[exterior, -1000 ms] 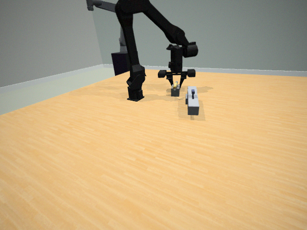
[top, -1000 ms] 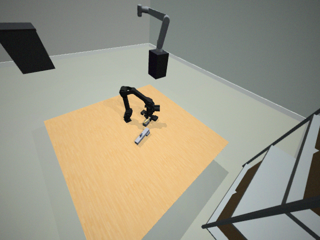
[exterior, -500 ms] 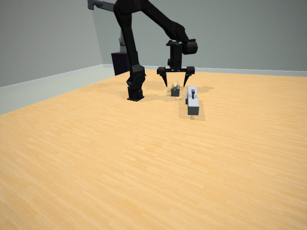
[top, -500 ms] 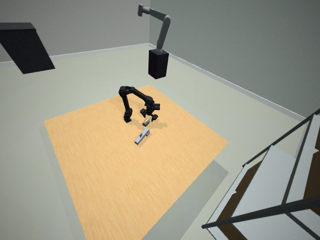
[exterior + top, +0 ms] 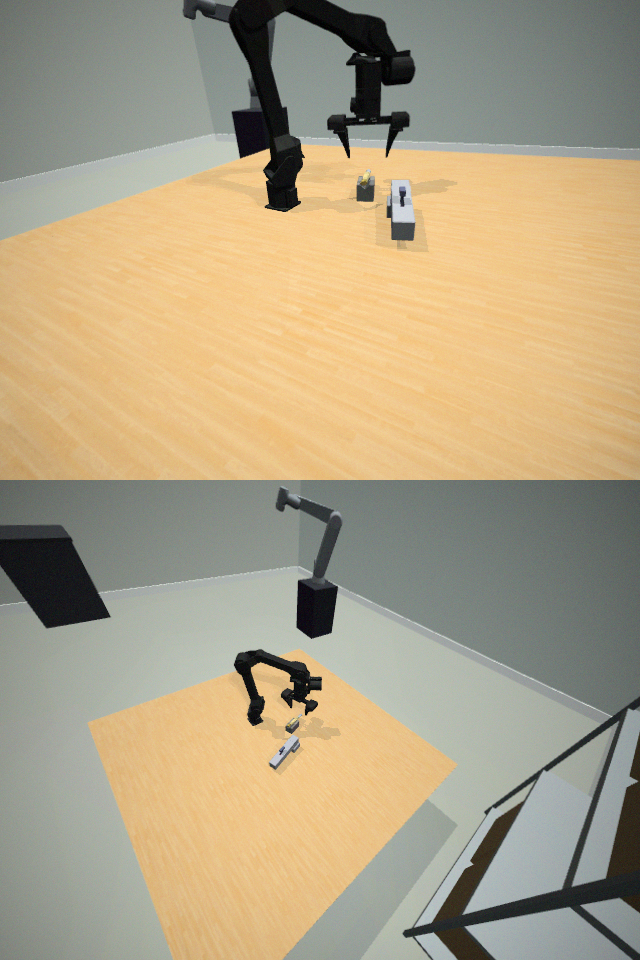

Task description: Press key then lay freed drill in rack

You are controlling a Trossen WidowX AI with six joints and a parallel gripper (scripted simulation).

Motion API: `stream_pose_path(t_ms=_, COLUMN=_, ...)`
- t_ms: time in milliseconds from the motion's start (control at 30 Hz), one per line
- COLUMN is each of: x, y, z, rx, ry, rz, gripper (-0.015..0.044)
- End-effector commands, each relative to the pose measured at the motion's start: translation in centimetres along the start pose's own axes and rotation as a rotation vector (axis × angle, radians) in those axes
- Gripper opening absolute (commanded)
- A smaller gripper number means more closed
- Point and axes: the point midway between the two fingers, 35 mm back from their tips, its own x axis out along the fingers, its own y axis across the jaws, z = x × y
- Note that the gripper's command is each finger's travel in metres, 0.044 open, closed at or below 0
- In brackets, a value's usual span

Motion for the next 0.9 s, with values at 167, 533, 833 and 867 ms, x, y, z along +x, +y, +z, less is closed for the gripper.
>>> stream_pose_path(t_ms=167, x=-3.2, y=-1.0, z=7.9, rx=-0.347, ry=-0.172, rz=-0.164, gripper=0.044)
stream_pose_path(t_ms=533, x=-11.6, y=3.7, z=21.3, rx=-0.937, ry=-0.499, rz=-0.451, gripper=0.044)
stream_pose_path(t_ms=833, x=-20.6, y=13.0, z=28.9, rx=-1.379, ry=-0.81, rz=-0.702, gripper=0.044)
stream_pose_path(t_ms=867, x=-21.7, y=14.3, z=29.4, rx=-1.424, ry=-0.848, rz=-0.732, gripper=0.044)
